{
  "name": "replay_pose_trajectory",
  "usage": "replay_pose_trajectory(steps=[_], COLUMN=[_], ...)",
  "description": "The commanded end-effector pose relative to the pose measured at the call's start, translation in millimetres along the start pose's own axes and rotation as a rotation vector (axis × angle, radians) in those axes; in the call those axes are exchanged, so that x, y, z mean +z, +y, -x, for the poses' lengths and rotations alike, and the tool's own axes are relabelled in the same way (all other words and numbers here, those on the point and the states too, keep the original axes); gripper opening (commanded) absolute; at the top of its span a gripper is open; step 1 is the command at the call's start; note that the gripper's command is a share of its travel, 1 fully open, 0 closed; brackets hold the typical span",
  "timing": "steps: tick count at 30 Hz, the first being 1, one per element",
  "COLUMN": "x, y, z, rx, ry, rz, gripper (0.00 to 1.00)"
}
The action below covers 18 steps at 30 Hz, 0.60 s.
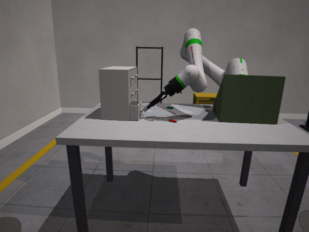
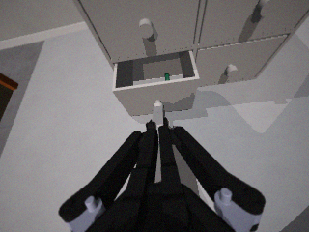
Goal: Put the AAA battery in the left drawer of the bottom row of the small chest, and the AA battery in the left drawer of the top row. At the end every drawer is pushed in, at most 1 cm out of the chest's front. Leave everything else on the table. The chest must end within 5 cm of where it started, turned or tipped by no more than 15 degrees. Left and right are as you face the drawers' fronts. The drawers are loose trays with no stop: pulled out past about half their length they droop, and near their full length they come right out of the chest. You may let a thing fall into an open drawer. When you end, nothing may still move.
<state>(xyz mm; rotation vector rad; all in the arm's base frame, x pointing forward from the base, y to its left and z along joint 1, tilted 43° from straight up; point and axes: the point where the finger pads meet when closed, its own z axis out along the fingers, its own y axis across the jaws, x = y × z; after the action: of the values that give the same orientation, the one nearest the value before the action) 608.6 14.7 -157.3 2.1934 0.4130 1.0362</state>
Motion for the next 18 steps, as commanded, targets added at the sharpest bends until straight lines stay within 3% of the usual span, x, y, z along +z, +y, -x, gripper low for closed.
replay_pose_trajectory(steps=[1,18], x=[5,25], y=[0,0], z=[-4,-21], rx=[0.0,0.0], ry=[0.0,0.0], rz=[0.0,0.0], gripper=[0.0,0.0])
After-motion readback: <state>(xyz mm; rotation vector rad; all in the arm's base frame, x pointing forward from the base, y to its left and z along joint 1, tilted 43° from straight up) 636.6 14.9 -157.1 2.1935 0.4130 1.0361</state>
